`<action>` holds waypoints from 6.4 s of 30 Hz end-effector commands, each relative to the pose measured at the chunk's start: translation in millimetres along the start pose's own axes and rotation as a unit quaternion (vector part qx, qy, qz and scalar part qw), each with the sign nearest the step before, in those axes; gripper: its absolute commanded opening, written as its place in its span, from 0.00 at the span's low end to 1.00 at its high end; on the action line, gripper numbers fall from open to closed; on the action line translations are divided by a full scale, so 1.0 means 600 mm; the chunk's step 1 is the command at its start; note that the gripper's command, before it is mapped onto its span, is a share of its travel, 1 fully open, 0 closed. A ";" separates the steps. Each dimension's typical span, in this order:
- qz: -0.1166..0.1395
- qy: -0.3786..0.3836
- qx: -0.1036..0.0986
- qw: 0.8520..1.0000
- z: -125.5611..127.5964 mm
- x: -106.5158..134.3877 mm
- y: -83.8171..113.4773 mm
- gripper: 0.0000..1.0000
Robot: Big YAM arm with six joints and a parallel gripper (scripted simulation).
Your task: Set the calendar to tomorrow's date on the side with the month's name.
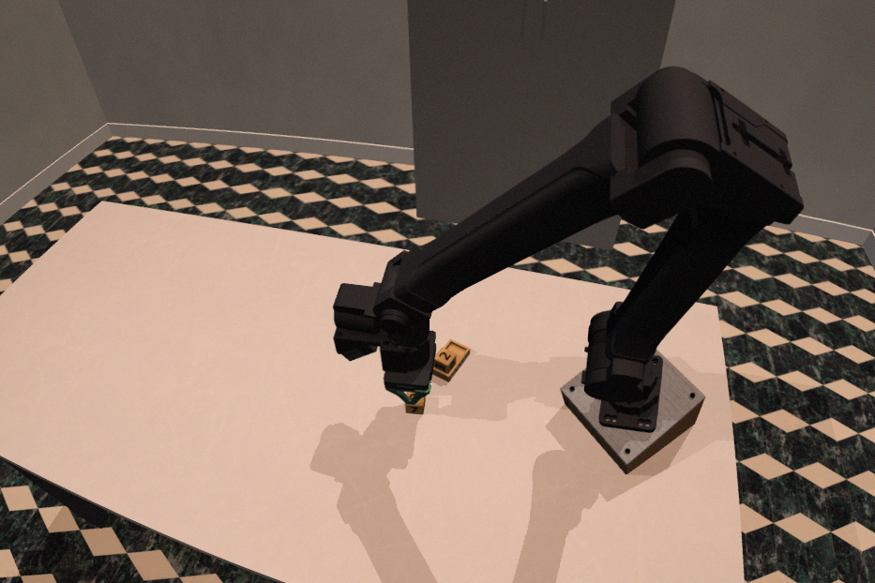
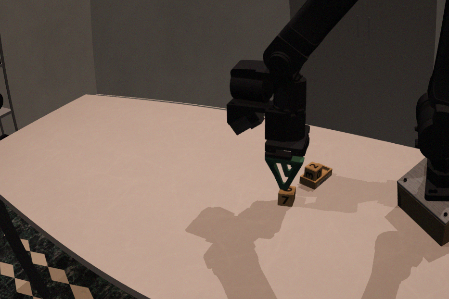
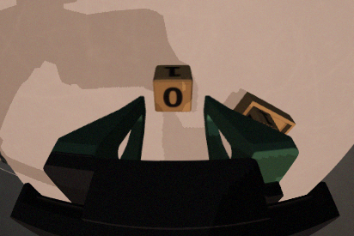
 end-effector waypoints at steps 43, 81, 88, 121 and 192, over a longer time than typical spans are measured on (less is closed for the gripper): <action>0.005 0.001 -0.002 1.000 0.006 -0.004 -0.010 0.45; 0.006 0.000 -0.002 1.000 0.008 0.003 -0.012 0.45; 0.003 0.001 -0.002 1.000 0.008 0.000 -0.010 0.45; 0.004 0.002 -0.002 1.000 0.008 -0.001 -0.009 0.45; -0.005 0.004 0.000 1.000 0.006 -0.025 0.001 0.45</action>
Point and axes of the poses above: the point where the finger pads meet when closed, its own y axis back along the fingers, its own z axis across the jaws, x = y × z, the point moved 6 cm from there along y, back along the fingers, and after that the axes turned 8 degrees about y, right-handed, at the moved point
